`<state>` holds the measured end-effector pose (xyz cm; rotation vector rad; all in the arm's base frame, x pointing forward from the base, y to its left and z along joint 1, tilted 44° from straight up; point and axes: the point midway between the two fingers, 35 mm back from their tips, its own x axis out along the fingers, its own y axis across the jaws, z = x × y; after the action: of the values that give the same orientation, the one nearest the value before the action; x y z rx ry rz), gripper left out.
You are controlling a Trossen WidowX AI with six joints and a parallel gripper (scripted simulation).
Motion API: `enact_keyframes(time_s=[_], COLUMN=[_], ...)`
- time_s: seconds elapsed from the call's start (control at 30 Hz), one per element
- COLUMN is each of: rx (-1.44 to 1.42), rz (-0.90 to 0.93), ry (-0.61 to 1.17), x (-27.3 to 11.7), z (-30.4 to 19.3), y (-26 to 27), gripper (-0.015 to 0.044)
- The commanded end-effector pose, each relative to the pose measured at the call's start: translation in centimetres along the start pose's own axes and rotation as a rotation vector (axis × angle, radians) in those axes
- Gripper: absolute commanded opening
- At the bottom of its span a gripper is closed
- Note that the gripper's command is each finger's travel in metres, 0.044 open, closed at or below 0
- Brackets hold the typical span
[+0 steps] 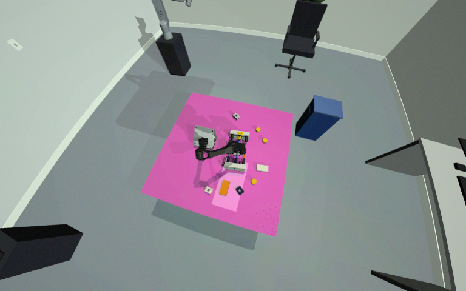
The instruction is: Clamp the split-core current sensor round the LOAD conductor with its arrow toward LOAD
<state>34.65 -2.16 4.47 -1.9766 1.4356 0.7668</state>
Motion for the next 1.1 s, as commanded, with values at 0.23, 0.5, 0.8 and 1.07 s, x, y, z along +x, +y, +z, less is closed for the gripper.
enact_keyframes(time_s=[0.23,0.5,0.8,1.07], rx=[0.0,0.0,0.0,0.0], rz=[0.0,0.0,0.0,0.0], ry=[0.0,0.0,0.0,0.0], x=[0.0,0.0,0.0,0.0], z=[0.0,0.0,0.0,0.0], y=[0.0,0.0,0.0,0.0], gripper=[0.0,0.0,0.0,0.0])
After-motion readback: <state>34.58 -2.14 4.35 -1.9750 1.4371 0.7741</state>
